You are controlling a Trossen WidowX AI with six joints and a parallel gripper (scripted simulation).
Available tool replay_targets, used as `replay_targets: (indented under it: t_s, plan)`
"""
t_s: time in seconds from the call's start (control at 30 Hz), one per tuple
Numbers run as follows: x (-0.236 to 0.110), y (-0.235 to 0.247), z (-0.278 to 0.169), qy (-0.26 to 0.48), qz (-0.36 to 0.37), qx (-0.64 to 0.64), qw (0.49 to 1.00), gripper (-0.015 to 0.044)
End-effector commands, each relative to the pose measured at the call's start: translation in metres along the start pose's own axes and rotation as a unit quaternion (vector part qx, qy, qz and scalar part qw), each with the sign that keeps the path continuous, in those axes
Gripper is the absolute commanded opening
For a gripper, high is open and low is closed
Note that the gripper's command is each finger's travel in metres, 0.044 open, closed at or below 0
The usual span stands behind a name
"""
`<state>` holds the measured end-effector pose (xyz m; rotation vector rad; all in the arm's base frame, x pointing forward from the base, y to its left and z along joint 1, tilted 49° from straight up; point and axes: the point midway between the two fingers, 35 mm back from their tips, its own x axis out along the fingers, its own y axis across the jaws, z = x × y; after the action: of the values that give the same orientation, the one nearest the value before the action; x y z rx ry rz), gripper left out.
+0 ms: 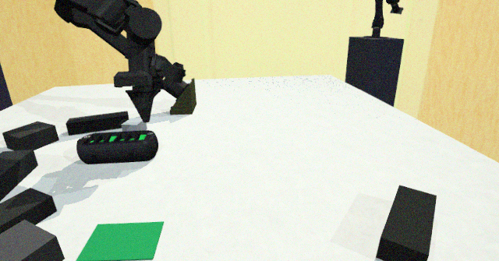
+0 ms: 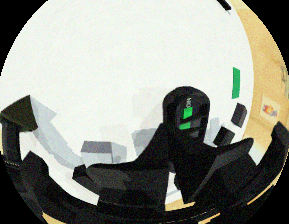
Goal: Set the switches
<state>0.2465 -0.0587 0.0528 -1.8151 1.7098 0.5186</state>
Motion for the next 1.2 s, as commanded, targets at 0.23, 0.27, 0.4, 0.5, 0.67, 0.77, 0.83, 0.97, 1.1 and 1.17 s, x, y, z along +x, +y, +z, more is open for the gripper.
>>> replay_targets:
  t_s: [0.23, 0.27, 0.4, 0.5, 0.67, 0.77, 0.83, 0.97, 1.1, 1.17]
  plan:
    - [-0.002, -0.004, -0.003, -0.003, 0.001, 0.004, 1.0, 0.0053]
    - [-0.003, -0.009, -0.007, -0.007, 0.01, 0.004, 1.0, 0.0079]
    - [-0.007, -0.031, -0.031, -0.025, 0.048, 0.006, 0.998, 0.0184]
    - [-0.01, -0.044, -0.052, -0.04, 0.076, 0.009, 0.996, 0.0263]
    - [-0.014, -0.059, -0.091, -0.068, 0.12, 0.015, 0.99, 0.0394]
    - [-0.016, -0.064, -0.11, -0.082, 0.138, 0.019, 0.987, 0.044]
    - [-0.016, -0.064, -0.111, -0.083, 0.139, 0.019, 0.987, 0.044]
    - [-0.015, -0.064, -0.111, -0.083, 0.139, 0.019, 0.987, 0.044]
    - [-0.009, -0.062, -0.111, -0.083, 0.139, 0.02, 0.987, 0.044]
    - [-0.006, -0.062, -0.111, -0.083, 0.139, 0.02, 0.987, 0.044]
